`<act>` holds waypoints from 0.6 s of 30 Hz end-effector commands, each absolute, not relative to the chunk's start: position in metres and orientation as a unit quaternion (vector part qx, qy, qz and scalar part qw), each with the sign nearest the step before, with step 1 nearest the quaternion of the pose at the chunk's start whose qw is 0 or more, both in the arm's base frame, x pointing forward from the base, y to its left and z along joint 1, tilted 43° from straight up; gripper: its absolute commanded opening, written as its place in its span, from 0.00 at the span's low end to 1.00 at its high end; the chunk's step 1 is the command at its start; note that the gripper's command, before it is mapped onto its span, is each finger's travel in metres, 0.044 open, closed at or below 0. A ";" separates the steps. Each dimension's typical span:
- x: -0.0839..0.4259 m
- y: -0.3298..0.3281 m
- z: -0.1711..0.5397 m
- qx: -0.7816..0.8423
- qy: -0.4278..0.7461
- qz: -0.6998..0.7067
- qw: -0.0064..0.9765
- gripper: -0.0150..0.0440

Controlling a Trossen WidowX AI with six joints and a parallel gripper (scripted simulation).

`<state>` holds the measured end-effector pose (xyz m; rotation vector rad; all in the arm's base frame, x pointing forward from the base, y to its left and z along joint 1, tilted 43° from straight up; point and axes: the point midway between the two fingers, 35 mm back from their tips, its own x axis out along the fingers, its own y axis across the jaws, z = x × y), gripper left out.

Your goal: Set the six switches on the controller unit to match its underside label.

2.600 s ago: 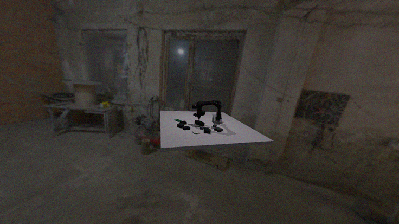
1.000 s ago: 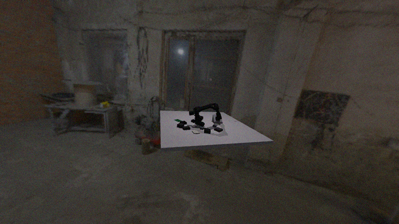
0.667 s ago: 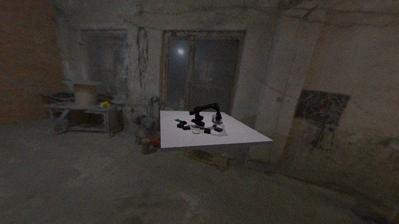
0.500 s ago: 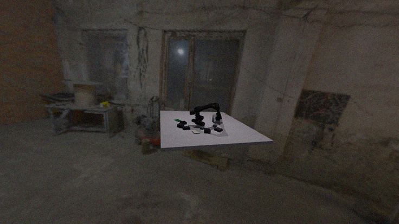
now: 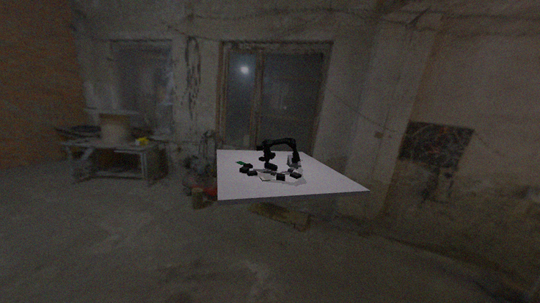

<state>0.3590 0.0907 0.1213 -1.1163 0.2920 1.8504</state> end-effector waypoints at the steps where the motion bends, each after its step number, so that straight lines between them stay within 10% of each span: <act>1: 0.351 0.088 0.118 -0.453 0.120 0.756 0.456 0.25; 8: 0.350 0.088 0.118 -0.452 0.120 0.754 0.461 0.25; 18: 0.349 0.054 0.151 -0.429 0.155 0.743 0.490 0.70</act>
